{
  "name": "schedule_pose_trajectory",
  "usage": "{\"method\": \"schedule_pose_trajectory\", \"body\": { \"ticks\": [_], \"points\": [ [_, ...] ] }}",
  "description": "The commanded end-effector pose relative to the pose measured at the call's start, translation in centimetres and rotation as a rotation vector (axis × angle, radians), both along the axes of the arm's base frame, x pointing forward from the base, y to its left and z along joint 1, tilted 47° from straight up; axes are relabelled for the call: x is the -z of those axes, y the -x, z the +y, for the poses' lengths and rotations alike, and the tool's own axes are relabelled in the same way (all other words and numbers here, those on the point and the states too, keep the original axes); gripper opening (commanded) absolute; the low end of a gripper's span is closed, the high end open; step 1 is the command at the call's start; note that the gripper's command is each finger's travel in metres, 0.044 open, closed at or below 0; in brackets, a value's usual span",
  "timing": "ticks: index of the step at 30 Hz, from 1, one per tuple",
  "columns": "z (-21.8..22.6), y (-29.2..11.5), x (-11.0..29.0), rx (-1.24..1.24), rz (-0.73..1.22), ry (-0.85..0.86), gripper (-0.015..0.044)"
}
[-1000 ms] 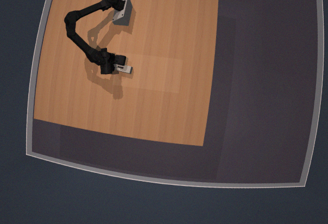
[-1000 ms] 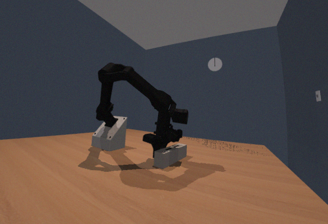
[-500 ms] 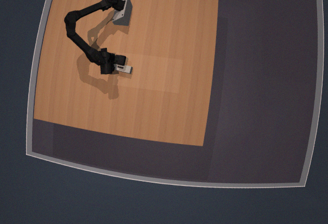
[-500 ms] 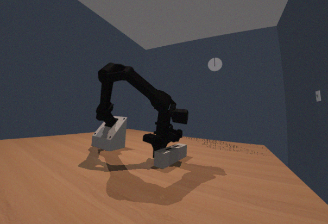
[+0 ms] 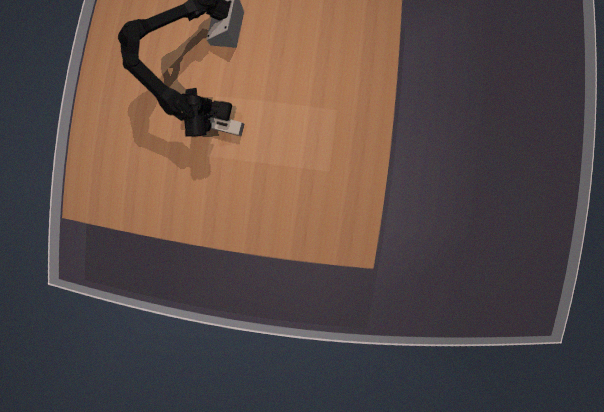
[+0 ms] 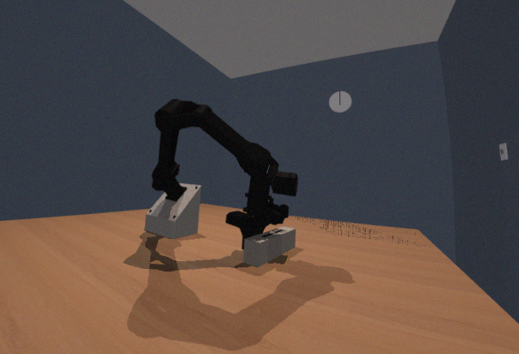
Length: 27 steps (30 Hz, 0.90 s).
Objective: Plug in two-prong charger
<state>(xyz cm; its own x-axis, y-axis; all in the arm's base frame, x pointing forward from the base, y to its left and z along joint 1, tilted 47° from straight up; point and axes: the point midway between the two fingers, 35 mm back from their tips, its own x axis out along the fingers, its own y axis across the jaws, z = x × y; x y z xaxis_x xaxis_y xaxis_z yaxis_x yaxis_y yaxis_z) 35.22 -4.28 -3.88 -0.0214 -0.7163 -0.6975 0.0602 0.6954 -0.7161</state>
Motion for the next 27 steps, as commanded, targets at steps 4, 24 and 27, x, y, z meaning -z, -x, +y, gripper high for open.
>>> {"method": "schedule_pose_trajectory", "body": {
  "ticks": [4, 24, 27],
  "points": [
    [0.01, -0.03, -0.02, 0.0, -0.001, 0.0, 0.0],
    [0.01, -0.03, -0.02, 0.0, -0.001, 0.0, 0.0394],
    [0.01, -0.01, -0.02, 0.0, -0.001, 0.0, 0.044]
  ]
}}
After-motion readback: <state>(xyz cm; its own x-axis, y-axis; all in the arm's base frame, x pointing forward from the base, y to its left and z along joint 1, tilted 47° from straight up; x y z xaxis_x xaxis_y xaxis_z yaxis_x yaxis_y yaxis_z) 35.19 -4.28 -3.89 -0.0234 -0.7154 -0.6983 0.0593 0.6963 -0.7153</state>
